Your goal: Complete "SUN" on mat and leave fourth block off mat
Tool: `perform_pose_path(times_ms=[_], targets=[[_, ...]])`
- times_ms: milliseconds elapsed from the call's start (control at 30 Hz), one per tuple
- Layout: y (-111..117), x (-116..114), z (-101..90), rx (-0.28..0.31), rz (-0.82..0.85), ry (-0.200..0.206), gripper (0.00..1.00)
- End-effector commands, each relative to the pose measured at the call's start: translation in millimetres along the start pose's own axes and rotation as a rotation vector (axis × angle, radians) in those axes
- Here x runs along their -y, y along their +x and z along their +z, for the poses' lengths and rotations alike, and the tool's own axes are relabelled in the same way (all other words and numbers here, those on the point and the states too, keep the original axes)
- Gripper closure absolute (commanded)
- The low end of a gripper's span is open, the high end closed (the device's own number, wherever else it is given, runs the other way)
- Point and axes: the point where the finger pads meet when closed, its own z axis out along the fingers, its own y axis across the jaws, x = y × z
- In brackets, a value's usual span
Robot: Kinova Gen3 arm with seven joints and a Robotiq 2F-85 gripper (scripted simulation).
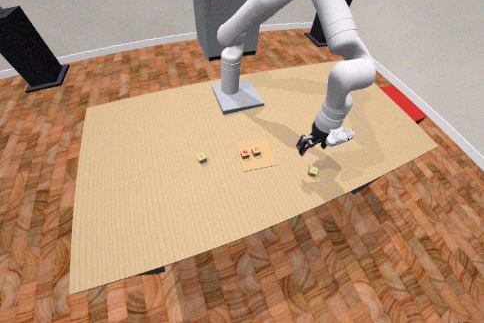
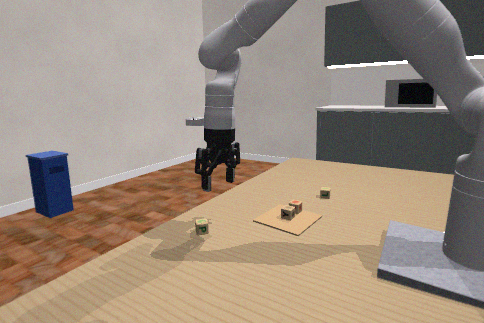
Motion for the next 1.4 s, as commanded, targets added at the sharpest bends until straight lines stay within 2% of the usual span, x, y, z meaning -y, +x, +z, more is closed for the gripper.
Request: perform_pose_path(times_ms=[0,400,1367], targets=[[-6.8,16.4,2.6,0.01,-0.019,-0.013,0.0],[-14.9,24.7,4.3,0.026,-0.003,-0.039,0.0],[-15.2,25.0,4.3,0.027,-0.003,-0.04,0.0]])
